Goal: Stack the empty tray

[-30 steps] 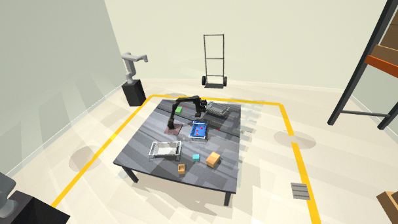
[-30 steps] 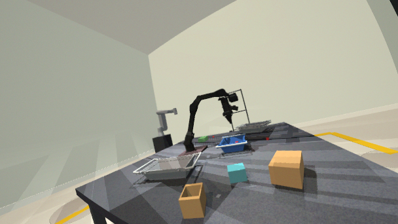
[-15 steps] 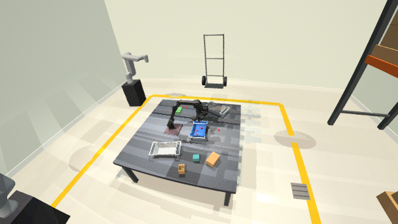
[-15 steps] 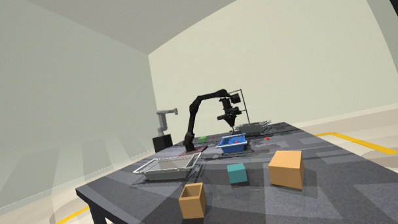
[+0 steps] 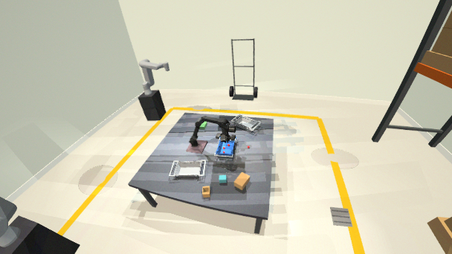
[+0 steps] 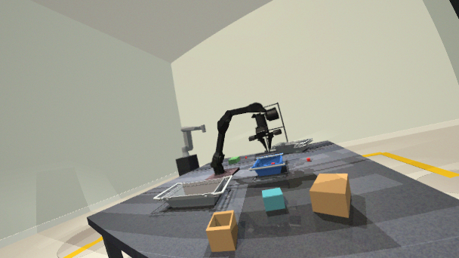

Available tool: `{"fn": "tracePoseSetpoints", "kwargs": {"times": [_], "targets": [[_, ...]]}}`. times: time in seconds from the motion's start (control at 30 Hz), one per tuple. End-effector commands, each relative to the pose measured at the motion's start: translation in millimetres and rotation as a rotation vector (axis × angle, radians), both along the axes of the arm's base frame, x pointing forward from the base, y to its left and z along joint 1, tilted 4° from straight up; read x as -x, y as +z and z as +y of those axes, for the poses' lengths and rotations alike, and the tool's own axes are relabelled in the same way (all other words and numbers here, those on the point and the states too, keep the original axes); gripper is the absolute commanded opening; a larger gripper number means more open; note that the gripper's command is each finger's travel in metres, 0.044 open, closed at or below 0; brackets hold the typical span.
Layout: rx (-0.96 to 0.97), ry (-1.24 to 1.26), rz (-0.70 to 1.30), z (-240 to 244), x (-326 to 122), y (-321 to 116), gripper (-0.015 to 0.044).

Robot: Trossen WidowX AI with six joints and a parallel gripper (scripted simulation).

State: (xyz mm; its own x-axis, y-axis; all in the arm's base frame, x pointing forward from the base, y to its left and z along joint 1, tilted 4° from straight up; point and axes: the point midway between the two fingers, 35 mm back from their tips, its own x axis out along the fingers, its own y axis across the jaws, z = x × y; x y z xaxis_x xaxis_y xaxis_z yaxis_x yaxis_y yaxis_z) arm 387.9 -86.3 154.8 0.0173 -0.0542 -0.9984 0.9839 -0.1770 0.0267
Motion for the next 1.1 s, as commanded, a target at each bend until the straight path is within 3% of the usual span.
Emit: {"fn": "tracePoseSetpoints", "kwargs": {"times": [0.0,0.37,1.07], "targets": [[0.003,-0.837,-0.035,-68,8,-16,0.0082],[0.003,-1.434,-0.07,-115,24,-23,0.0082],[0.003,-1.444,-0.071,-116,24,-24,0.0082]]}}
